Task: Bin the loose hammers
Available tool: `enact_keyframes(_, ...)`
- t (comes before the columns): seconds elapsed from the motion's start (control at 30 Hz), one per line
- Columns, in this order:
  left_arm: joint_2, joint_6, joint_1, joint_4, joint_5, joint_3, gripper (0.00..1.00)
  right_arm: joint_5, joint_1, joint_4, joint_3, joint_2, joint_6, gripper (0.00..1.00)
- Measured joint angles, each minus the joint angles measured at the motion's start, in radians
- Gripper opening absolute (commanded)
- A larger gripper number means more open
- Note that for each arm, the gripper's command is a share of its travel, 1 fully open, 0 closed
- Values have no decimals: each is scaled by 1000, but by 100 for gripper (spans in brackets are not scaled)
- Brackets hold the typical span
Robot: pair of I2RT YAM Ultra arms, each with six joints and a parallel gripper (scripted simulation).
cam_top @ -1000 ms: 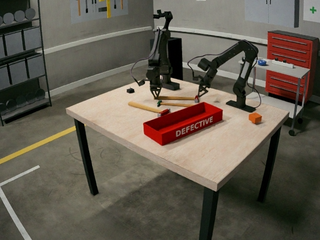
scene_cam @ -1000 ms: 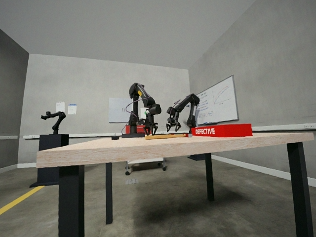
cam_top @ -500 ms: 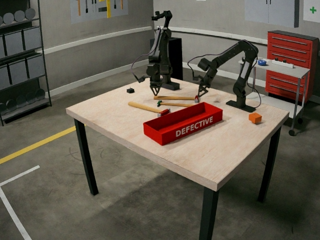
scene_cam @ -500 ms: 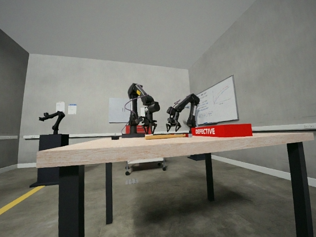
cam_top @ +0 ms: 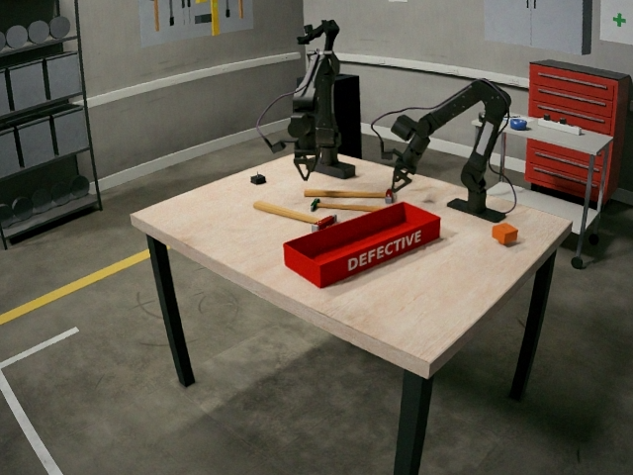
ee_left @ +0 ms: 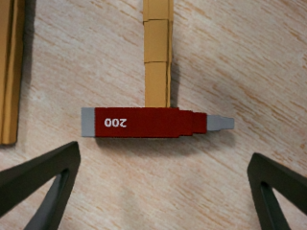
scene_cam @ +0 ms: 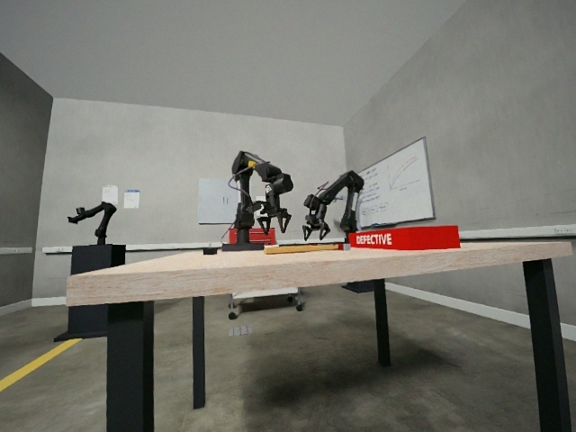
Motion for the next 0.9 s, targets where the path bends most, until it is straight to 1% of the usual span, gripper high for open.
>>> enact_keyframes(0.17,0,0,0,0,0,0,100,0,5,-23,0,12,-8,100)
enact_keyframes(0.3,0,0,0,0,0,0,100,9,40,-50,-1,-14,-82,100)
enact_keyframes(0.53,0,0,0,0,0,0,100,16,191,-108,13,-199,-261,100)
enact_keyframes(0.7,0,0,0,0,0,0,100,24,254,-144,28,-277,-374,100)
enact_keyframes(0.9,0,0,0,0,0,0,100,30,384,-201,45,-435,-536,100)
